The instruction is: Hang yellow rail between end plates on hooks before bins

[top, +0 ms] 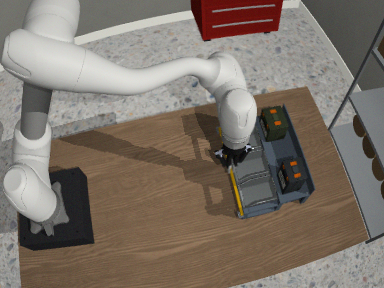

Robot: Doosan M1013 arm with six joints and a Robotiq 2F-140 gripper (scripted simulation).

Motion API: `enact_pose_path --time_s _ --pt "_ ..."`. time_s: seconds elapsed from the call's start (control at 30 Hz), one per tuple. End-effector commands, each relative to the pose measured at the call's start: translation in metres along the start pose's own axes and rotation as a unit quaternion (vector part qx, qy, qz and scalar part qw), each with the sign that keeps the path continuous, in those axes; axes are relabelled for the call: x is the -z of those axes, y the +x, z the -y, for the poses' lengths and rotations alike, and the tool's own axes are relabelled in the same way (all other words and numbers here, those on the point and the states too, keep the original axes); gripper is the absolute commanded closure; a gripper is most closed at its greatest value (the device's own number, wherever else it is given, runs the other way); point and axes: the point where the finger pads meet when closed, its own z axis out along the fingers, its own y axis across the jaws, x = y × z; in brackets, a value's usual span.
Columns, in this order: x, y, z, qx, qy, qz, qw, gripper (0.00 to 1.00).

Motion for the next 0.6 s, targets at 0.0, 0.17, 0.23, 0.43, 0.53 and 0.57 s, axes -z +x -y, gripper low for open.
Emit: enact_pose_path --time_s 0.0,0.17,0.23,0.43,0.53,0.57 --pt "-0.0038 0.001 0.0009 0.001 -0.002 0.001 1.0 0.9" --pt "-0.0022 0.0006 0.0006 0.001 -0.001 0.001 1.0 0.9" --pt "-0.0038 0.001 0.001 0.001 -0.002 0.001 1.0 0.9" --pt "-0.0038 0.001 0.001 0.001 -0.002 0.001 1.0 0.9" --pt "-0.0038 0.001 0.001 0.001 -0.002 0.001 1.0 0.9" --pt "-0.0038 0.001 0.001 0.001 -0.002 0.001 1.0 0.9"
